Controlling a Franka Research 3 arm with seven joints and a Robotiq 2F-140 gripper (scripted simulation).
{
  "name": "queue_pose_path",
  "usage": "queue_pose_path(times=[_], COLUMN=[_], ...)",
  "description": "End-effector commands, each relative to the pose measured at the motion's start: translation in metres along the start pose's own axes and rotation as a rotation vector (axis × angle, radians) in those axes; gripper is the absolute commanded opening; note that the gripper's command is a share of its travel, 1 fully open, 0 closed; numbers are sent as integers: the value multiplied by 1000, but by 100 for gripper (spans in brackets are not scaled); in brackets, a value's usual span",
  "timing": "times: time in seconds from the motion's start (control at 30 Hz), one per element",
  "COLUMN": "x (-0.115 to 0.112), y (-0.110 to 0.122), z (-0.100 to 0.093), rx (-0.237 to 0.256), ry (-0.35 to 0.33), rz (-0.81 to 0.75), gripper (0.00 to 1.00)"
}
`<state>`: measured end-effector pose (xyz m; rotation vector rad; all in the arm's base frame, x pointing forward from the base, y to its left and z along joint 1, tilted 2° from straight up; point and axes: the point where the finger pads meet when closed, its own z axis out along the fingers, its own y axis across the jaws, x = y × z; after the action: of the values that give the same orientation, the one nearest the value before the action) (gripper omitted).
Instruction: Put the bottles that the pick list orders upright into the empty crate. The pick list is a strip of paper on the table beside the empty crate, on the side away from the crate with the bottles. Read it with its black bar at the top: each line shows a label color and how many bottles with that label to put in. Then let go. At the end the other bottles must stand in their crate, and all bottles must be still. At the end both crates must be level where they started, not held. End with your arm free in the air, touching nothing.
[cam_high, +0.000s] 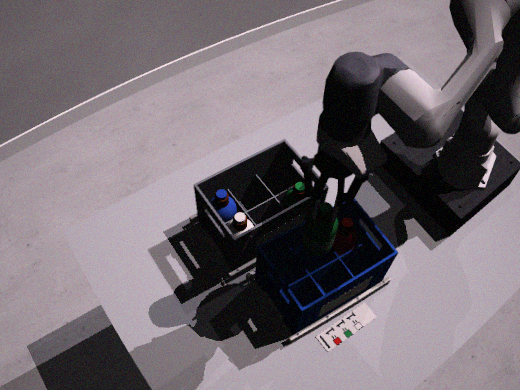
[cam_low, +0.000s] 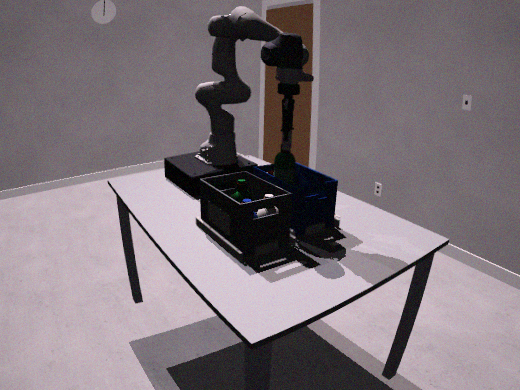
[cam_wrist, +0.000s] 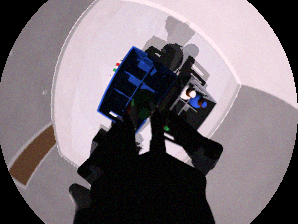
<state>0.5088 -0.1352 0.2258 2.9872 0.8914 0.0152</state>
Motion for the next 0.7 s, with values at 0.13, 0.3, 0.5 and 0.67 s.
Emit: queue_pose_path(times=[0.13,0.3,0.5,0.67], x=[4,4,5,5], y=[3,3,3,3], z=[3,8,12,17], rx=[-15,-15,-15,-15], ry=[9,9,9,9], rz=[0,0,0,0], gripper=[0,0,0,0])
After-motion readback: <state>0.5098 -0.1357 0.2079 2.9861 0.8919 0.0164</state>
